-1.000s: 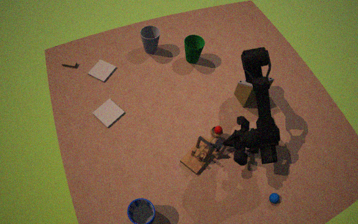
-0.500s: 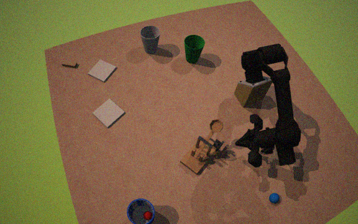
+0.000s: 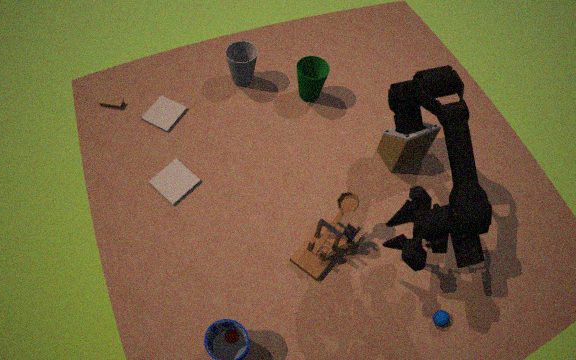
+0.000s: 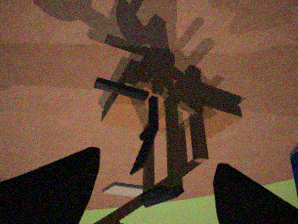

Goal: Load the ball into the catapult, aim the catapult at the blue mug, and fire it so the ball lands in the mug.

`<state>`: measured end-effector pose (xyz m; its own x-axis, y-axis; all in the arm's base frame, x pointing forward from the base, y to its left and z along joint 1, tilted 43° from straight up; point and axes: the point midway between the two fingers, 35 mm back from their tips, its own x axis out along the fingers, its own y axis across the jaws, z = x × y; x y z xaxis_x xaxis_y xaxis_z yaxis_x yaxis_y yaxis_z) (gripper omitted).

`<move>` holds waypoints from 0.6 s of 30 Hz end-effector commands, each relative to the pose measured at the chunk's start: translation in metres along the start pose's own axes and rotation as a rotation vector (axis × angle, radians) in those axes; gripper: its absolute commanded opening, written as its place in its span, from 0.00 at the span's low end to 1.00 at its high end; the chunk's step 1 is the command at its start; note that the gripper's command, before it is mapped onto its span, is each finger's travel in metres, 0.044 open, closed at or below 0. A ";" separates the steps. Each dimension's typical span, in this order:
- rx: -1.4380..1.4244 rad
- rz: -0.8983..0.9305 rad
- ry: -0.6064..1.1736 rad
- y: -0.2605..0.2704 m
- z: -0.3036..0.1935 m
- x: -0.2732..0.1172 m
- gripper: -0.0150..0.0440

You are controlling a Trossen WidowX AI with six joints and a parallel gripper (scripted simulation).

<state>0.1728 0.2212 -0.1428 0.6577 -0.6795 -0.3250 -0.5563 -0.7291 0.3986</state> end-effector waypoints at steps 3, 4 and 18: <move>0.187 -0.016 -0.084 -0.021 -0.005 -0.001 0.92; 0.219 -0.017 -0.098 -0.024 -0.006 -0.001 0.97; 0.651 -0.024 -0.274 -0.071 -0.026 0.005 1.00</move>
<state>0.2196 0.2615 -0.1530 0.5762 -0.6204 -0.5320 -0.7688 -0.6323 -0.0953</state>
